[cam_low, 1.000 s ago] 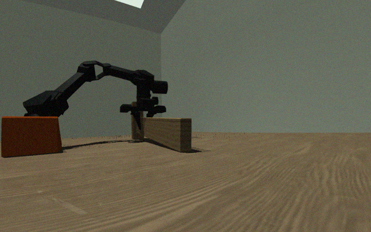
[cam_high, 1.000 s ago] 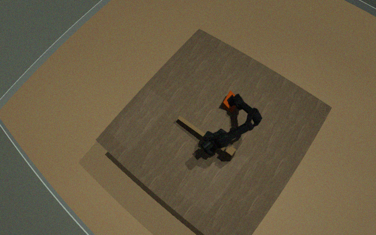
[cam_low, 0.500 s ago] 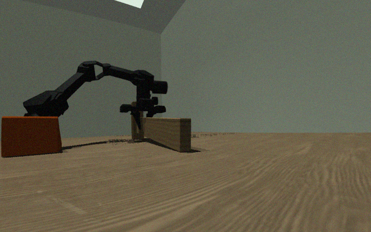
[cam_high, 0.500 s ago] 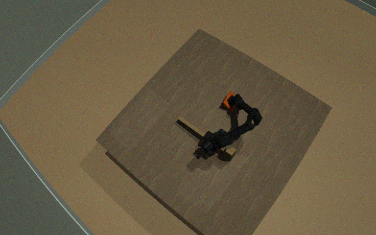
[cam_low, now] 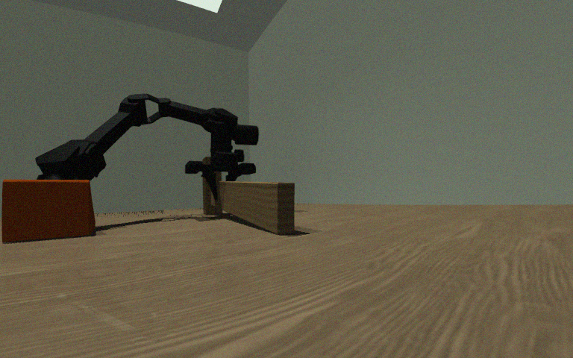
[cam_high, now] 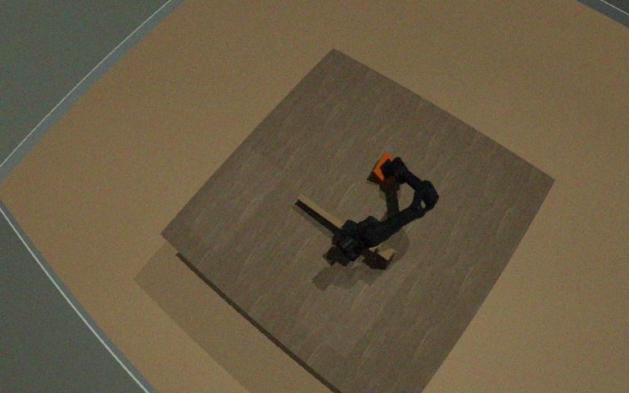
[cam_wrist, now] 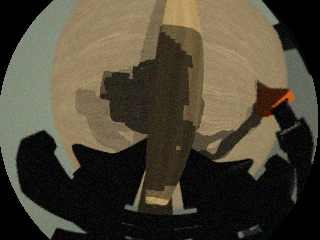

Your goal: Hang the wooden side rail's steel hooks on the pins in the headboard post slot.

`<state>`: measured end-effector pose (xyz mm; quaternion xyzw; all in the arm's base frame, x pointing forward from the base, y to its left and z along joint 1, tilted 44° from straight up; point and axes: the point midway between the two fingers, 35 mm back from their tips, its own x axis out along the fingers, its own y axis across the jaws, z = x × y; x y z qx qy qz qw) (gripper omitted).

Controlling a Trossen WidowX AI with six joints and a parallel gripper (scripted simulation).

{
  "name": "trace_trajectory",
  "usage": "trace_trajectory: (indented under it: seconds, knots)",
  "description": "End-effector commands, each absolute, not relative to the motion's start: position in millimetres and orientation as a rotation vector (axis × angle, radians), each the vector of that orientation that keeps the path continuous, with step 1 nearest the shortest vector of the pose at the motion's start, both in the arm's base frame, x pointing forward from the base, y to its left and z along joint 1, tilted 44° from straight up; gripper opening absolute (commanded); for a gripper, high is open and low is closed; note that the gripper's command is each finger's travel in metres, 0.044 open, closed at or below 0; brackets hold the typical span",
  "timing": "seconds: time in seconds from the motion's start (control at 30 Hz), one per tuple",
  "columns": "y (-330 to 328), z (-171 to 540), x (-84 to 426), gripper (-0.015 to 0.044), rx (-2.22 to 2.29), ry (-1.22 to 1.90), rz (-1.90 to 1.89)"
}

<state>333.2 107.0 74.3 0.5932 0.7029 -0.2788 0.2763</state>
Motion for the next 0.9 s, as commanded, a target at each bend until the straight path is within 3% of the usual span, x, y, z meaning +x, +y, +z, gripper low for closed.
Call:
trace_trajectory:
  seconds: [0.0,0.87]
  knots:
    - [106.2,75.9,334.5,0.0000,1.602,1.882,-0.752]
    - [108.0,78.0,334.1,0.0000,1.602,1.882,-0.752]
